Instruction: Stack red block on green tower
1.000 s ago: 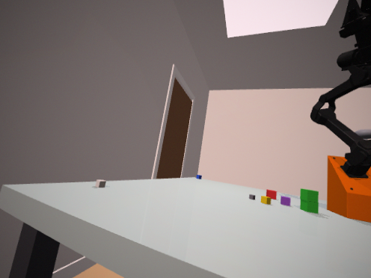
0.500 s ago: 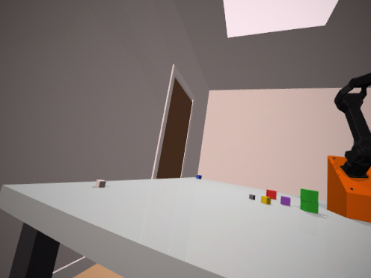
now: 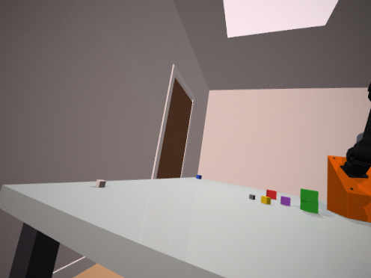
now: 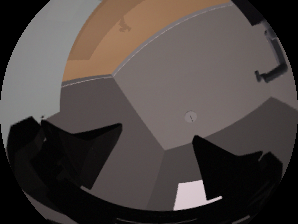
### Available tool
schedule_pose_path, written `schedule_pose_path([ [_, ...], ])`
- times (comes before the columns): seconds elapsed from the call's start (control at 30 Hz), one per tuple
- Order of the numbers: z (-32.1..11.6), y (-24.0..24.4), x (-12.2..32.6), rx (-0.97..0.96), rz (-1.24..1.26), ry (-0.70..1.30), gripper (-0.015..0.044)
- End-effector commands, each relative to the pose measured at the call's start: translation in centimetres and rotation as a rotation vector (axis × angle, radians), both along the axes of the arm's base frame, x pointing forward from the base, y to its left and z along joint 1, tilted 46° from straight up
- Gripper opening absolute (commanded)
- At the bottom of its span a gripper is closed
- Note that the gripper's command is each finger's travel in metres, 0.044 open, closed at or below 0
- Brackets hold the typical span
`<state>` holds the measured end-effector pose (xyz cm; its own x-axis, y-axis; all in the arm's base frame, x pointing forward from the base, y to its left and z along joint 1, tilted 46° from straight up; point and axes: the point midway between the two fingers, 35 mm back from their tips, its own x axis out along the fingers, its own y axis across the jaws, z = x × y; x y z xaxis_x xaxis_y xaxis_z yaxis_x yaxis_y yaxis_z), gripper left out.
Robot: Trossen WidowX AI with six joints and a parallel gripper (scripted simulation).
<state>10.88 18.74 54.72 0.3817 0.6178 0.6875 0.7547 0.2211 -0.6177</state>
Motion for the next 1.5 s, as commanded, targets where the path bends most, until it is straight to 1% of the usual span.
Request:
schedule_pose_path([
  [0.0,-2.1,2.5,3.0,-0.086,0.001,0.093,0.044],
  [0.1,-4.3,4.2,6.0,-0.154,-0.004,0.187,0.044],
  [0.2,-6.2,4.4,8.8,-0.158,-0.031,0.28,0.044],
  [0.47,-13.2,5.3,16.7,-0.268,-0.081,0.571,0.044],
  [0.67,-19.6,3.4,22.6,-0.278,-0.128,0.843,0.044],
  [0.8,-23.7,1.4,25.7,-0.266,-0.169,1.013,0.044],
  [0.9,-27.6,-0.9,27.8,-0.267,-0.229,1.149,0.044],
  [1.0,-30.8,-2.9,29.2,-0.26,-0.276,1.261,0.044],
  [1.17,-33.8,-5.1,30.3,-0.223,-0.301,1.394,0.044],
  [1.33,-39.4,-9.3,31.3,-0.096,-0.333,1.659,0.044],
  [1.47,-43.7,-12.8,31.2,0.037,-0.358,1.871,0.044],
])
